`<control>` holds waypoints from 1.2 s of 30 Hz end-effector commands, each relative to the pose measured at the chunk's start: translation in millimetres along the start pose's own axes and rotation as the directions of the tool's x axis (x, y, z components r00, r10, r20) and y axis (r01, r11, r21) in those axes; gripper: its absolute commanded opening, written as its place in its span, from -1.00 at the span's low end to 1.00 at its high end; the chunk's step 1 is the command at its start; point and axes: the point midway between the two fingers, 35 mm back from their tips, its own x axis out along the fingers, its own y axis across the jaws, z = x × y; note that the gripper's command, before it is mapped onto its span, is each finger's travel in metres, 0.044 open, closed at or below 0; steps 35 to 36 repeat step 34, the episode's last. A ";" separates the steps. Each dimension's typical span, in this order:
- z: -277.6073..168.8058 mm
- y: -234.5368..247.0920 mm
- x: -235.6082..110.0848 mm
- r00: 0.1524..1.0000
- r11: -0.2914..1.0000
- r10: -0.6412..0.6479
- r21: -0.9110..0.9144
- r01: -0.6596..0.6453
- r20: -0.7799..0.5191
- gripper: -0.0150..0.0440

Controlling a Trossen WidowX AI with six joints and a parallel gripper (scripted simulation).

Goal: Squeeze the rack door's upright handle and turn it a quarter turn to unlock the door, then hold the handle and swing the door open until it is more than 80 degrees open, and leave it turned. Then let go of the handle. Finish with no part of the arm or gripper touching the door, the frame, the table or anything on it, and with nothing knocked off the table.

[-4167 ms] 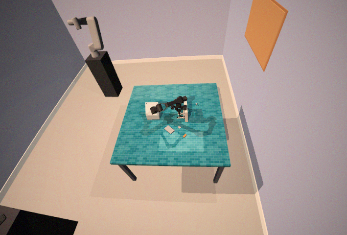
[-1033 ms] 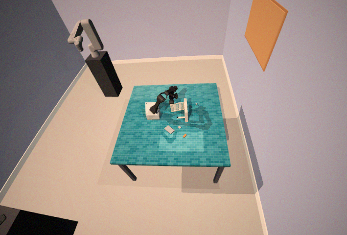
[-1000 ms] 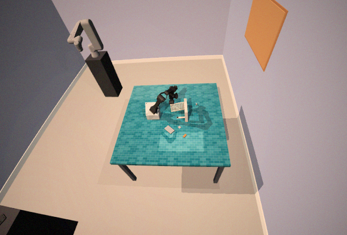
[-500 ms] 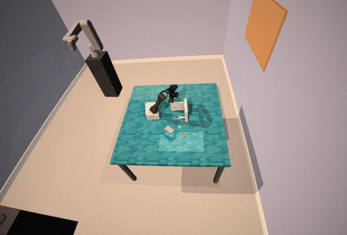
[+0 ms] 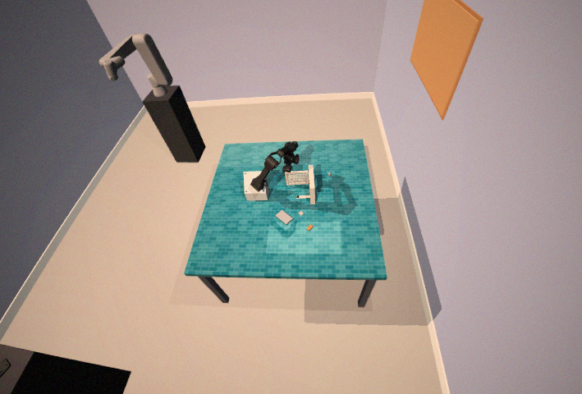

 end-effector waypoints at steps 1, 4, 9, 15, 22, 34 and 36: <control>0.1 -0.2 0.0 1.000 1.000 -0.001 0.010 0.001 -0.002 0.26; 0.1 -0.2 0.0 1.000 1.000 -0.001 0.010 0.001 -0.002 0.47; 0.5 0.4 -5.7 1.000 1.000 0.000 0.010 0.000 -0.002 0.47; 1.1 1.2 -15.5 1.000 1.000 0.001 0.010 -0.001 -0.002 0.47; 1.4 1.8 -27.1 1.000 1.000 0.001 0.010 -0.001 -0.002 0.47; 1.1 2.0 -47.8 1.000 1.000 0.003 0.008 -0.003 -0.002 0.47; 1.1 2.0 -47.8 1.000 1.000 0.003 0.008 -0.003 -0.002 0.47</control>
